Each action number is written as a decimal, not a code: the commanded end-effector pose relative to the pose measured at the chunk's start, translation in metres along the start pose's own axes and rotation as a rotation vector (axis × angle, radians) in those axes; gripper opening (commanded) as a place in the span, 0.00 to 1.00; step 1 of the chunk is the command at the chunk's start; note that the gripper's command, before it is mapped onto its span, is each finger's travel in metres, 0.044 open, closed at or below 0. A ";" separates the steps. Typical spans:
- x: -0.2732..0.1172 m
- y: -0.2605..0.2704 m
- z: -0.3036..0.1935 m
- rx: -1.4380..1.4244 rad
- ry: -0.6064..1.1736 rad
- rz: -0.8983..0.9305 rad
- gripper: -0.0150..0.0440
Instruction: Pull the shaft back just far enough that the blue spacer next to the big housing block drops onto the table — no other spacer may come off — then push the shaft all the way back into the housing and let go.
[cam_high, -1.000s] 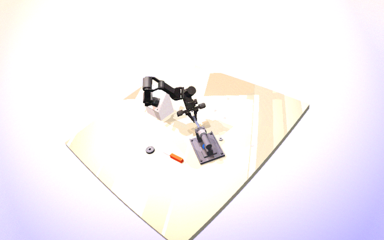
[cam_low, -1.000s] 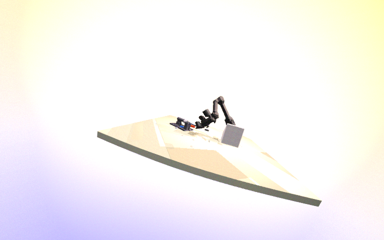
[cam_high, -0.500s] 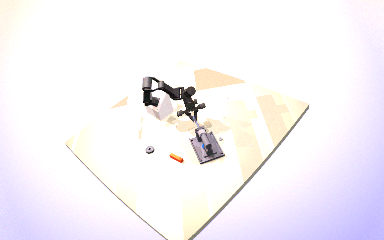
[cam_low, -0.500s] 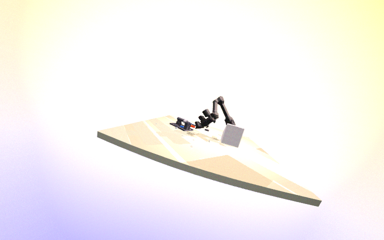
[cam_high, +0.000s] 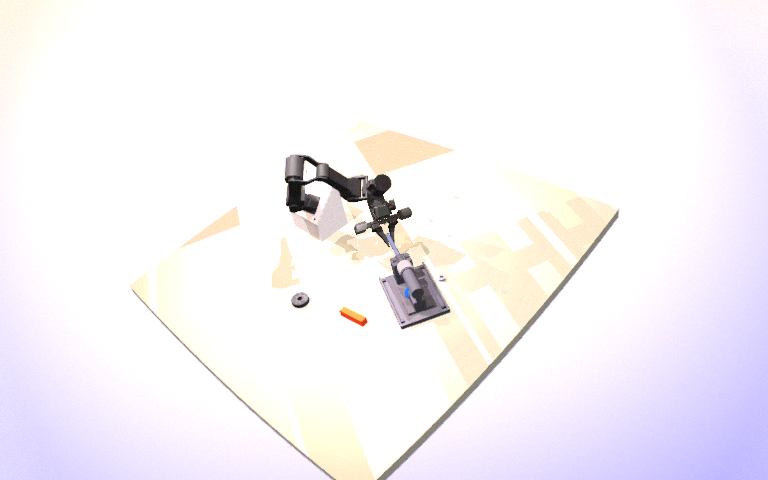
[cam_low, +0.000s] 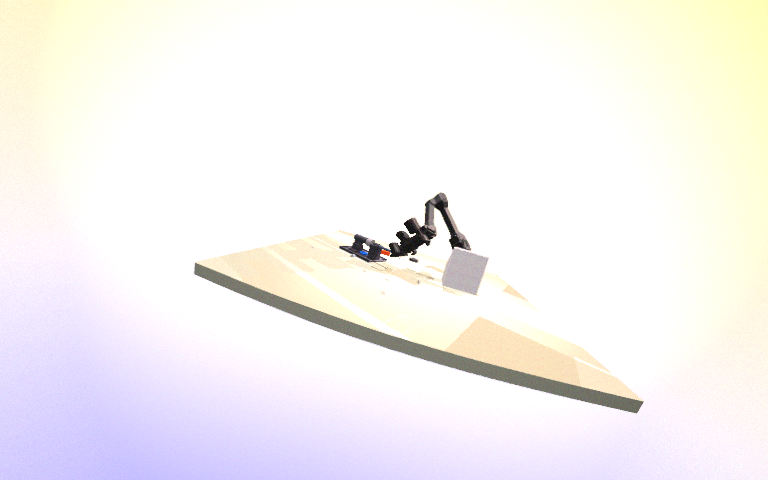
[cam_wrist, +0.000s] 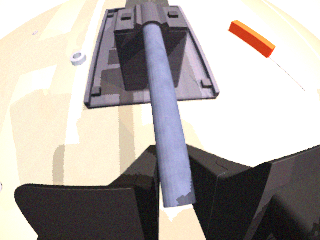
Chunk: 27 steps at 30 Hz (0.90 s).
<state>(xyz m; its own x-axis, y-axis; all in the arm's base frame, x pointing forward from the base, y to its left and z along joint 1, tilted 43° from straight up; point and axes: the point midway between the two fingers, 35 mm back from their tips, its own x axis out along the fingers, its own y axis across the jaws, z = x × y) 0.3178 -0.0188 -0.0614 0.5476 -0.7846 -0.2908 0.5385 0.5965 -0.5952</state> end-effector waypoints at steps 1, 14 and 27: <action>0.001 0.000 0.002 0.005 -0.003 0.001 0.25; 0.004 0.000 0.005 0.005 -0.003 0.001 0.25; 0.007 0.000 0.008 0.005 -0.003 0.001 0.25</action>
<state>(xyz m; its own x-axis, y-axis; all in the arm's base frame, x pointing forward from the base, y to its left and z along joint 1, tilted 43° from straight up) 0.3249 -0.0222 -0.0588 0.5501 -0.7826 -0.2915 0.5356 0.5984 -0.5958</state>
